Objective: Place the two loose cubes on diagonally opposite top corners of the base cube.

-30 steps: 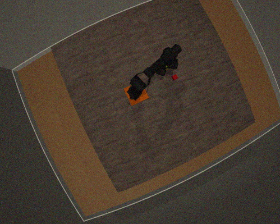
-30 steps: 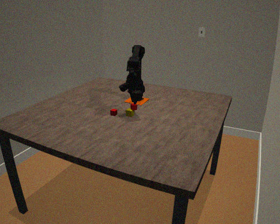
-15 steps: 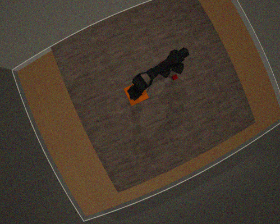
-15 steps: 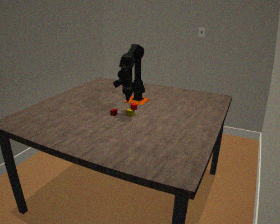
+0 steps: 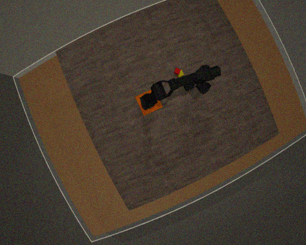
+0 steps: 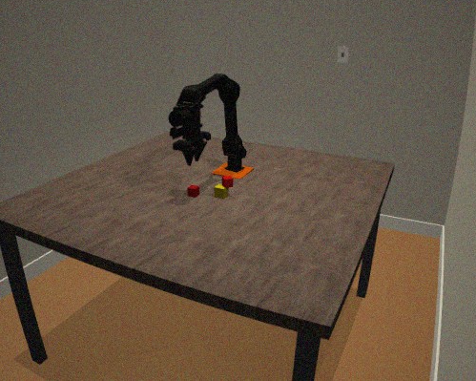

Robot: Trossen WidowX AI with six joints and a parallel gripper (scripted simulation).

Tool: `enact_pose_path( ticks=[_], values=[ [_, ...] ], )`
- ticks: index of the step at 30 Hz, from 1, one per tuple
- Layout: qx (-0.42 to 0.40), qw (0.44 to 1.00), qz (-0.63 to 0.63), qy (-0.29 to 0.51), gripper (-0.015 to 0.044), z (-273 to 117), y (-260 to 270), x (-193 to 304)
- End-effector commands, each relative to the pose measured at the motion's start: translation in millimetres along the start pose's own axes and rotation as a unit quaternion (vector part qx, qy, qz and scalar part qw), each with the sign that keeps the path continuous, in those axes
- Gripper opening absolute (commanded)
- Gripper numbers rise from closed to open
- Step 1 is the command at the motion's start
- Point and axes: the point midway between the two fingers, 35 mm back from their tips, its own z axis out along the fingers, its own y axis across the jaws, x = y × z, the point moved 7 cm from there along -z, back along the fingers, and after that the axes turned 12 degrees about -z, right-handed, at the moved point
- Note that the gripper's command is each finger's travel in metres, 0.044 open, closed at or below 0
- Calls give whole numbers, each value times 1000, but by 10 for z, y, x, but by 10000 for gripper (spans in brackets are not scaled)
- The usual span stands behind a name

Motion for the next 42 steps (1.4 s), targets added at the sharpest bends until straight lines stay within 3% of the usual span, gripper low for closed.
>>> enact_pose_path(
  ticks=[1,9,42],
  values=[
    [3,1000,8,3,265,104,15,-17],
    [4,1000,8,3,265,616,3,-12],
    [4,1000,8,3,265,1101,-3,-9]
  ],
)
